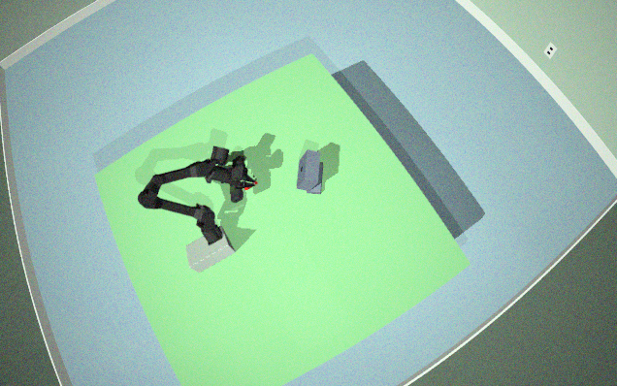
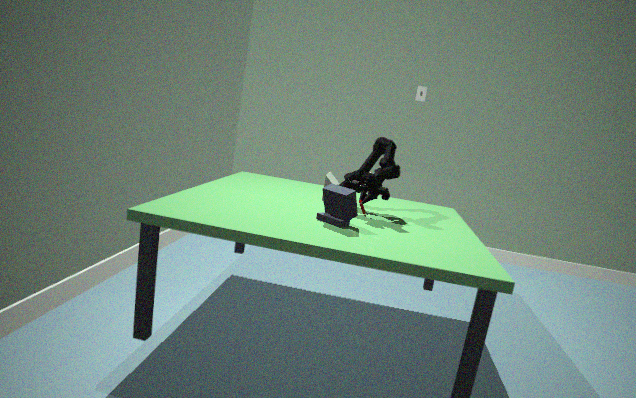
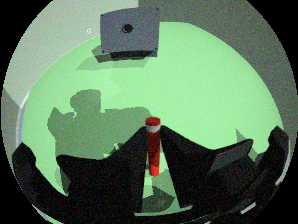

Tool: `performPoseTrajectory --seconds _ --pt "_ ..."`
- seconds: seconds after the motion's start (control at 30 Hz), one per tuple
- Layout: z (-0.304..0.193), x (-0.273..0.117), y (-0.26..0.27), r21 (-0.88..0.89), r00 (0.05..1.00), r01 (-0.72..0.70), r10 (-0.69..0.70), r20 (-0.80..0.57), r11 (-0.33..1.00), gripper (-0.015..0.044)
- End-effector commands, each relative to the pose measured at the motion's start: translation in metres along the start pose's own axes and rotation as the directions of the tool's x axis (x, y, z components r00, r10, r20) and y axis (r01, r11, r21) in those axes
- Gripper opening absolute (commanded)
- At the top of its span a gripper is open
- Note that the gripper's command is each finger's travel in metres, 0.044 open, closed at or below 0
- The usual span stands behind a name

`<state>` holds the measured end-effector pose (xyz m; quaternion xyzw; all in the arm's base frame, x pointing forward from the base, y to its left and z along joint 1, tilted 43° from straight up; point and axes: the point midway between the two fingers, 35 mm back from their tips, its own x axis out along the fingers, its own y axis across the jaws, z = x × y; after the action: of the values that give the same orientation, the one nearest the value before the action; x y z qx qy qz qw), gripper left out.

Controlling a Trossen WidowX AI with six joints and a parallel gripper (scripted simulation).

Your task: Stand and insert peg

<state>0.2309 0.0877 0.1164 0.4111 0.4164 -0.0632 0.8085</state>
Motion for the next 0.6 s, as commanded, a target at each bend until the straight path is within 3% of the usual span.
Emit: performPoseTrajectory --seconds 0.0,0.57 --pt "-0.0032 -0.0016 -0.0031 0.005 0.999 0.004 -0.004 0.037 1.0 0.0049" --pt "-0.0099 -0.0114 -0.003 0.008 0.983 0.003 -0.004 0.182 1.0 0.0049"
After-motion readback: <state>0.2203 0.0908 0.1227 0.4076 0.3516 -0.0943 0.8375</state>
